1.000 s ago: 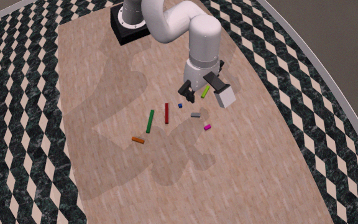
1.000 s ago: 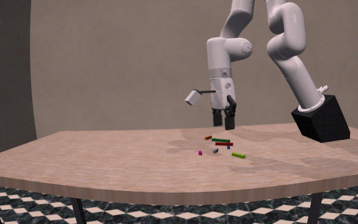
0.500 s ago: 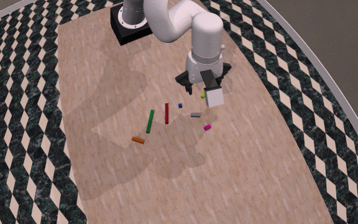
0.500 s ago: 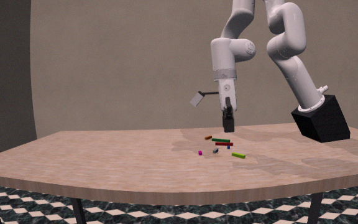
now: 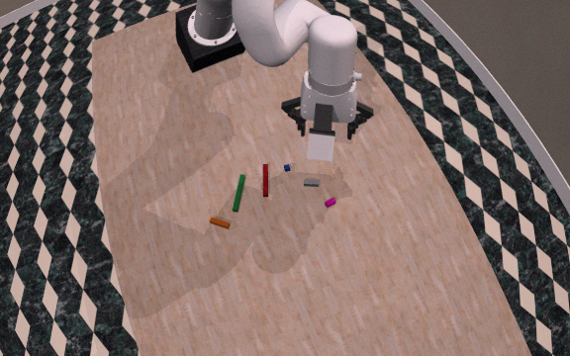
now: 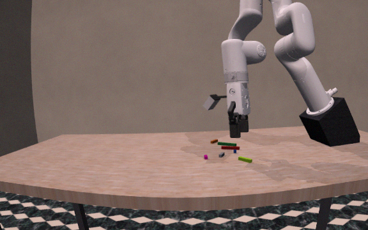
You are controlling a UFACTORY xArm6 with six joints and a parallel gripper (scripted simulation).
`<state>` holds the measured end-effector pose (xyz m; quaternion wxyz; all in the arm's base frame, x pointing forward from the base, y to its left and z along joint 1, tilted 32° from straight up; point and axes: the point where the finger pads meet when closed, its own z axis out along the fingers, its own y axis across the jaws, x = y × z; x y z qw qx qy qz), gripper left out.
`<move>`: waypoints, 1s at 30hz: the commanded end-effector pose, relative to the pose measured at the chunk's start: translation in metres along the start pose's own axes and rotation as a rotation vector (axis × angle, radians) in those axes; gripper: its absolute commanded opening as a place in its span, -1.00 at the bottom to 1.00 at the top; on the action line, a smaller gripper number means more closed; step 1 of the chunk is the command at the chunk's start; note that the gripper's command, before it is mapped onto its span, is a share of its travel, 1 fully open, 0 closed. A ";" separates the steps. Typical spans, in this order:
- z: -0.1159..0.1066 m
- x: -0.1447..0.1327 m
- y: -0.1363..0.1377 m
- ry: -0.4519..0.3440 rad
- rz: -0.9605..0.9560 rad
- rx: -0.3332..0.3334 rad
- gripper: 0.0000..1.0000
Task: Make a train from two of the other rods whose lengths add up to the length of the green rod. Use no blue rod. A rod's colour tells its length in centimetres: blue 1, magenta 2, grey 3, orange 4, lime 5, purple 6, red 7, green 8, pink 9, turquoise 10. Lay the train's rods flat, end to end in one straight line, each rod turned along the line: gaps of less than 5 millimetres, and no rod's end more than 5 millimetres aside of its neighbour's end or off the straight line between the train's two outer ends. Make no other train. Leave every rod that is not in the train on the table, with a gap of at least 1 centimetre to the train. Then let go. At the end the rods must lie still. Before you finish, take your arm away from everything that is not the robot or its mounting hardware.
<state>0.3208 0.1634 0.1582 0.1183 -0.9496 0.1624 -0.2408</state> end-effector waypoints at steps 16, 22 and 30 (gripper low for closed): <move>0.004 -0.019 -0.005 0.044 0.404 -0.012 1.00; 0.004 -0.019 -0.005 0.044 0.407 -0.012 -0.51; 0.004 -0.019 -0.005 0.044 0.407 -0.012 -0.51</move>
